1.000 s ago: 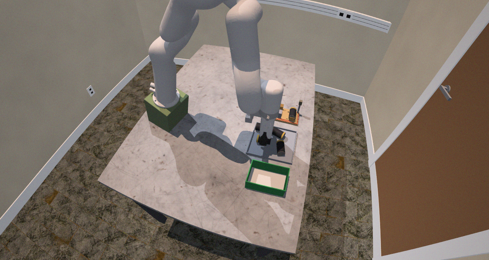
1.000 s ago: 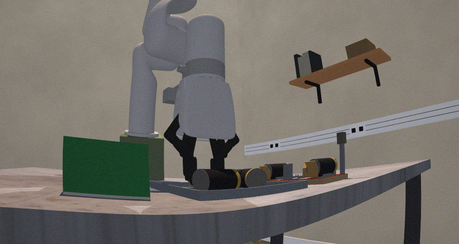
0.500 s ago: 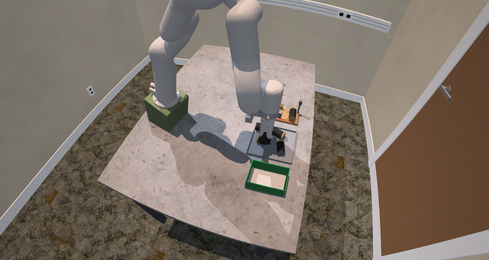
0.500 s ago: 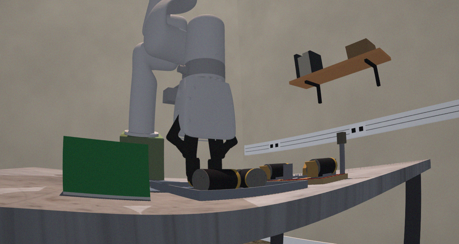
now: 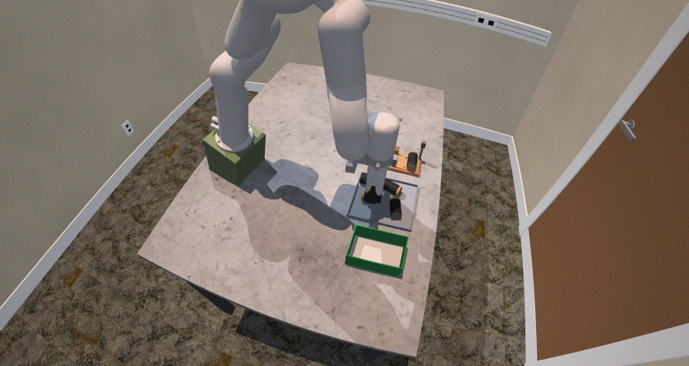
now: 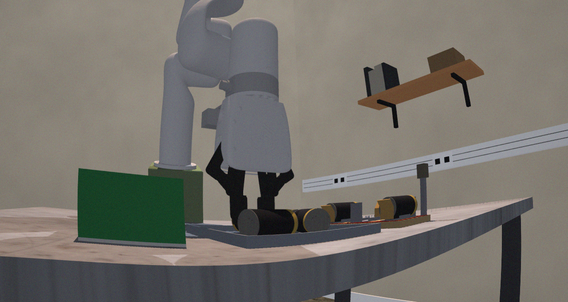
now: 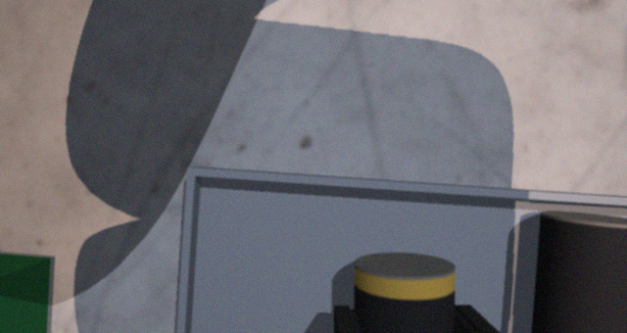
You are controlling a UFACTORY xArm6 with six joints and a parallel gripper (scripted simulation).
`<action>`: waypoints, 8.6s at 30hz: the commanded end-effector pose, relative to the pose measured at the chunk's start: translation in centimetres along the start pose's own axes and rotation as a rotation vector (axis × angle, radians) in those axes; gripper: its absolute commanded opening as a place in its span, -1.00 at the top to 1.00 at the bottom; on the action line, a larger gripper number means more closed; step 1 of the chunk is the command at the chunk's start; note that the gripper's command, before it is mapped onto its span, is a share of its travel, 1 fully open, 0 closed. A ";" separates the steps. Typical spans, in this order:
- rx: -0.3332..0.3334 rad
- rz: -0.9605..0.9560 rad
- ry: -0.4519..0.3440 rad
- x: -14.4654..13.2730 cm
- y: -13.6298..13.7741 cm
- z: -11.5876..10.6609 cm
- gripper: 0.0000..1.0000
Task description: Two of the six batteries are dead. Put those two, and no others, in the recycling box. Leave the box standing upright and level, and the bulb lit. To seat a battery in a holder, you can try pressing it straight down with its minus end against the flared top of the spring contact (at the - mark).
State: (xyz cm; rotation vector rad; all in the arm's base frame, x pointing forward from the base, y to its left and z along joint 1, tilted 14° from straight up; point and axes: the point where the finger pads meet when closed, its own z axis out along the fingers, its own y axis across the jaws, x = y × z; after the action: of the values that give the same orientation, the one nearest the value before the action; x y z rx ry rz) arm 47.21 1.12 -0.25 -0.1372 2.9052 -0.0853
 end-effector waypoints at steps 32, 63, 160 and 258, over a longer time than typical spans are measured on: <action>0.000 0.000 -0.003 -0.1 0.0 -8.4 0.44; 0.001 -0.214 -0.003 -0.1 0.0 -12.4 0.44; 0.002 -1.504 -0.002 -5.1 18.8 -12.4 0.44; 0.002 -1.502 -0.002 -5.3 18.8 -2.0 0.44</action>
State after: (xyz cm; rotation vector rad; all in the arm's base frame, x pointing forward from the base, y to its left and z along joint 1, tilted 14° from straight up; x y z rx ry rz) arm 50.02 20.41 2.18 -2.1463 2.0927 -0.3042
